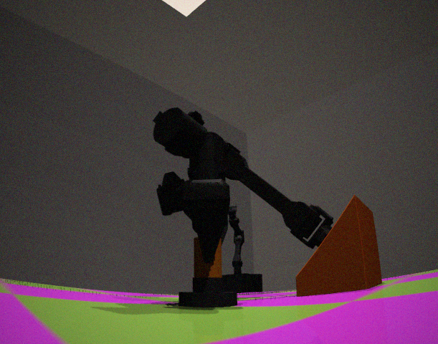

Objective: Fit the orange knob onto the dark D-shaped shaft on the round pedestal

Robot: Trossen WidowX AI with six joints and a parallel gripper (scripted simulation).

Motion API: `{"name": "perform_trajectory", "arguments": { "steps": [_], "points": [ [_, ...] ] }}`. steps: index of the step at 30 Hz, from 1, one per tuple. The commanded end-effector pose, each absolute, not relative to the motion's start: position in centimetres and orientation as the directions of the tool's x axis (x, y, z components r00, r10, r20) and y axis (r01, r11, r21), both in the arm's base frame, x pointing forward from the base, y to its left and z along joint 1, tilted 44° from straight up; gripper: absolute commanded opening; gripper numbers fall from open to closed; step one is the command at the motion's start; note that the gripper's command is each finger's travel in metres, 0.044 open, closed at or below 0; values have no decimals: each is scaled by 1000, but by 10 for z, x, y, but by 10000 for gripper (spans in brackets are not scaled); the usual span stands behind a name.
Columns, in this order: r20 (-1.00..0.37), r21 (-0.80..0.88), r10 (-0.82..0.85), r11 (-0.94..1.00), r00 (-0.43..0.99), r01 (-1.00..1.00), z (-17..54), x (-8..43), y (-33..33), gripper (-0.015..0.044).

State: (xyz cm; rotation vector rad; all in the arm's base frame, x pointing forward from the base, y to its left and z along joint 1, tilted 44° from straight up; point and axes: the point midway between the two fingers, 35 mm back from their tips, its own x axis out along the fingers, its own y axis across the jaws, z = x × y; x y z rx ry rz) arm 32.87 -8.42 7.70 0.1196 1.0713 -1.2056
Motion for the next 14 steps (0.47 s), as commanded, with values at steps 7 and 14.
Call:
{"name": "perform_trajectory", "arguments": {
  "steps": [7,14],
  "points": [
    [-723,-429,-691,425,-20,797,136,335,-24,440],
    [-723,-428,-691,425,-20,797,136,336,-24,440]
  ]
}}
